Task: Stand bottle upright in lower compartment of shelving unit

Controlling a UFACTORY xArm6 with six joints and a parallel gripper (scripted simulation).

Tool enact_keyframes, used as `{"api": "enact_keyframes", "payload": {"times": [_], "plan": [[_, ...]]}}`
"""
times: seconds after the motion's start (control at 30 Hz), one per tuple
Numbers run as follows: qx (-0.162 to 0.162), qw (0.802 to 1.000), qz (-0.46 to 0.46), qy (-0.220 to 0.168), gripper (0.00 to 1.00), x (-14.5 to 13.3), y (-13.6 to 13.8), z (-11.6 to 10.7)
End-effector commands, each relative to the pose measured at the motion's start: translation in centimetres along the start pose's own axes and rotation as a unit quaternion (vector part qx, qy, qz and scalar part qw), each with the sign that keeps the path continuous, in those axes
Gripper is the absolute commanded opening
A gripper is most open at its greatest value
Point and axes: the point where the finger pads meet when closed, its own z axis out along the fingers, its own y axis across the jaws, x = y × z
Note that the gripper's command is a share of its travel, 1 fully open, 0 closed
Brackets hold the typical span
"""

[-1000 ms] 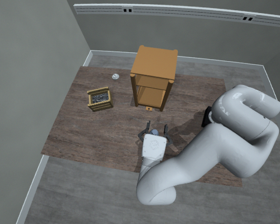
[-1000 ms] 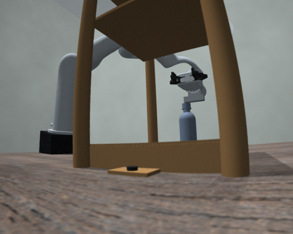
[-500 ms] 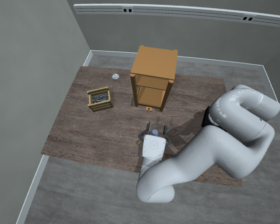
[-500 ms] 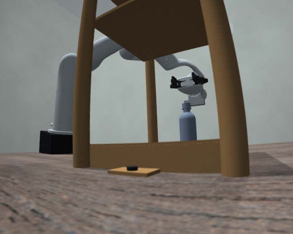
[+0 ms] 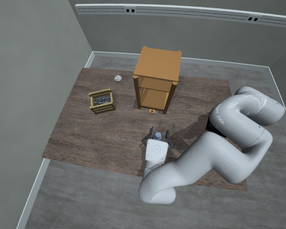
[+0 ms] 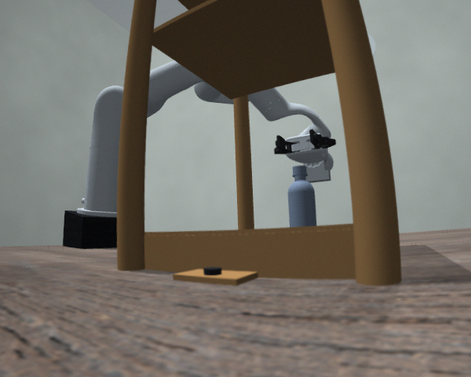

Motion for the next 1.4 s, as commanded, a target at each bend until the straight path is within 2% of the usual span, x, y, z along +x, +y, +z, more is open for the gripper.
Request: {"api": "enact_keyframes", "payload": {"times": [0.0,0.67,1.37], "plan": [[0.0,1.0,0.002,0.002,0.85,0.9,0.1,-0.1],[0.0,1.0,0.002,0.002,0.85,6.5,0.1,-0.1],[0.0,1.0,0.002,0.002,0.85,10.8,0.1,-0.1]]}}
